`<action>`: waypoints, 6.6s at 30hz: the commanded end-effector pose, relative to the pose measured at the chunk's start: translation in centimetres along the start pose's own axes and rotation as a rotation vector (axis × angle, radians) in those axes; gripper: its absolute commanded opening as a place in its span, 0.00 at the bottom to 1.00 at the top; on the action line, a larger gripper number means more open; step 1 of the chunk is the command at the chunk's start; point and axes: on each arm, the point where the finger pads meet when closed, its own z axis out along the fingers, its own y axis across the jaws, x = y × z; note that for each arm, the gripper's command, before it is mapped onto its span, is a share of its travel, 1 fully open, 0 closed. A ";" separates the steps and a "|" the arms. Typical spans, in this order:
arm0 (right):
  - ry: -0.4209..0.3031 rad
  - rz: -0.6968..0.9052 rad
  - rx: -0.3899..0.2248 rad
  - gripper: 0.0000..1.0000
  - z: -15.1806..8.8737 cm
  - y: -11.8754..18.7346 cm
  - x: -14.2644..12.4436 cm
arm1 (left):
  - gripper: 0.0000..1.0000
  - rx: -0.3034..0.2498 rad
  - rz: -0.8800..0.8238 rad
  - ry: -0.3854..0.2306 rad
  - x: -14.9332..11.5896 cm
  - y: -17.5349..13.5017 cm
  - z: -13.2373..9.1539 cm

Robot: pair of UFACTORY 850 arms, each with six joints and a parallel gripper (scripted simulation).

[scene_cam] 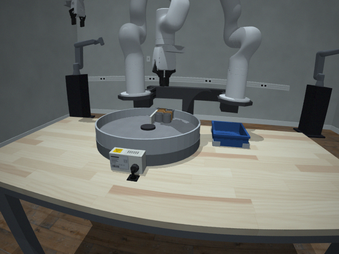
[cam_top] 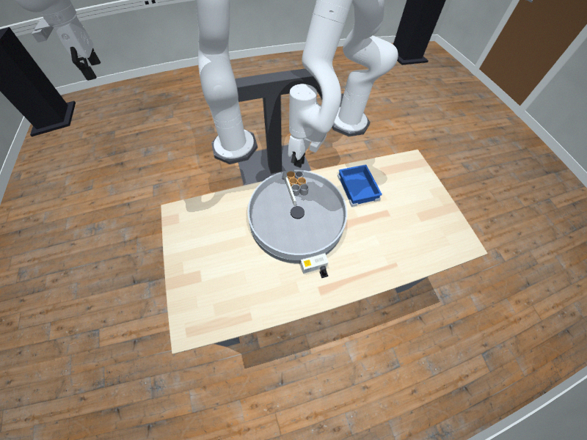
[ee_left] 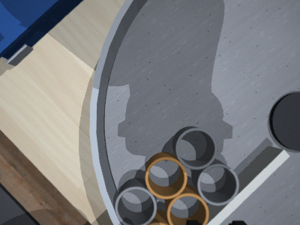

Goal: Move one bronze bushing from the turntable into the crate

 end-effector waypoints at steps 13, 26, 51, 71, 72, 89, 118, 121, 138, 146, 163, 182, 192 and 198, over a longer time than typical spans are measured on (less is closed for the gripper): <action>0.002 0.000 0.000 1.00 -0.1 0.0 0.0 | 0.12 -0.002 0.000 0.000 0.0 0.1 -0.1; 0.002 0.000 0.000 1.00 -0.1 0.0 0.0 | 0.12 0.004 0.008 -0.015 0.0 0.0 0.1; 0.002 0.000 0.000 1.00 -0.1 0.0 0.0 | 0.12 0.041 0.112 -0.204 0.6 -0.9 2.5; 0.002 0.000 0.000 1.00 -0.1 0.0 0.0 | 0.12 0.091 0.280 -0.516 1.5 -2.3 6.3; 0.002 0.000 0.000 1.00 -0.1 0.0 0.0 | 0.12 0.092 0.289 -0.534 1.5 -2.3 6.5; 0.002 0.000 0.000 1.00 -0.1 0.0 0.0 | 0.12 0.118 0.373 -0.693 2.0 -3.2 8.4; 0.002 0.000 0.000 1.00 -0.1 0.0 0.0 | 0.12 0.126 0.376 -0.691 2.0 -3.1 10.9; 0.002 0.000 0.000 1.00 -0.1 0.0 0.0 | 0.12 0.126 0.376 -0.691 2.0 -3.1 10.9; 0.002 0.000 0.000 1.00 -0.1 0.0 0.0 | 0.12 0.126 0.376 -0.691 2.0 -3.1 11.0; 0.002 0.000 0.000 1.00 -0.1 0.0 0.0 | 0.12 0.126 0.376 -0.691 2.0 -3.1 11.0; 0.002 0.000 0.000 1.00 -0.1 0.0 0.0 | 0.12 0.126 0.376 -0.691 2.0 -3.1 12.2; 0.002 0.000 0.000 1.00 -0.1 0.0 0.0 | 0.00 0.126 0.376 -0.691 2.0 -3.1 12.2; 0.002 0.000 0.000 1.00 -0.1 0.0 0.0 | 0.00 0.126 0.376 -0.691 2.0 -3.1 12.2; 0.002 0.000 0.000 1.00 -0.1 0.0 0.0 | 0.00 0.126 0.376 -0.691 2.0 -3.1 12.2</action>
